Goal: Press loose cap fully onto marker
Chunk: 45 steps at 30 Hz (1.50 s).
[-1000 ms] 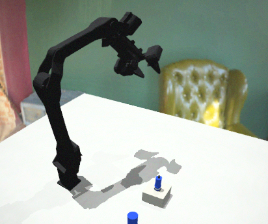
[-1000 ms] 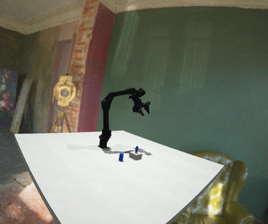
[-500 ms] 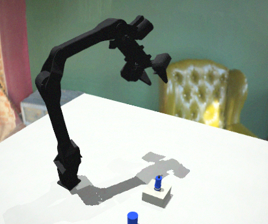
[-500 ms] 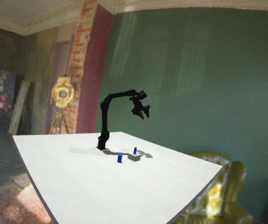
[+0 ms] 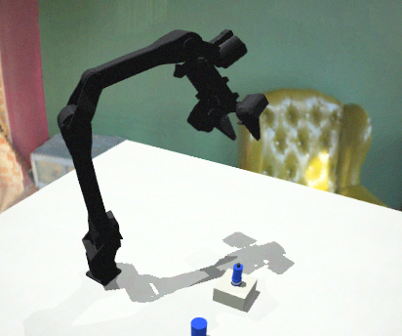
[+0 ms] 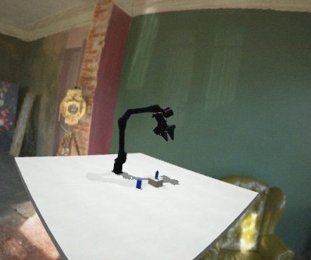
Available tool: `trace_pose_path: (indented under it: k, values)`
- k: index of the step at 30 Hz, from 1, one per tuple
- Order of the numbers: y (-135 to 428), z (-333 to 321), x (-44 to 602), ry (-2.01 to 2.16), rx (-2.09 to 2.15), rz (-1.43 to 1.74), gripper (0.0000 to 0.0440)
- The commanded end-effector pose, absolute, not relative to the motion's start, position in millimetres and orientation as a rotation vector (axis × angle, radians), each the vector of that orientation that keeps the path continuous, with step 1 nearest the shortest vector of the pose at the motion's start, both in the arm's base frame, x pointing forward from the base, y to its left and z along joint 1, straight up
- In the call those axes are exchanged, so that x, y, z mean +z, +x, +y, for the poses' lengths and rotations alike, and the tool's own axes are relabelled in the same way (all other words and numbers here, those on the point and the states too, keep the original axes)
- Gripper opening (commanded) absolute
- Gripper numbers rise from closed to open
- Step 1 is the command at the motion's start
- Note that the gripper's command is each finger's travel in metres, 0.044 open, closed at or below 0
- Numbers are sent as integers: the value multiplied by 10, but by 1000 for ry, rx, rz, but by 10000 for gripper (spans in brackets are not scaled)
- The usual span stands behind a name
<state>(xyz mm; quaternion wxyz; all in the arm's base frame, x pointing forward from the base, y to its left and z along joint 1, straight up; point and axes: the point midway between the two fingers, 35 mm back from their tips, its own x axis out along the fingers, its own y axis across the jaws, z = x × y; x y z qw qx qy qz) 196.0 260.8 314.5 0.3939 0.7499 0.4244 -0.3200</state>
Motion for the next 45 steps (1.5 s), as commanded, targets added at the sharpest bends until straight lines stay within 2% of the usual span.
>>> trace_pose_path:
  k: [1,45]
  values:
    - [2020,2552,3105,1910,-852,1060,342]
    - [2789,1598,2717,2011,-1300,799,340]
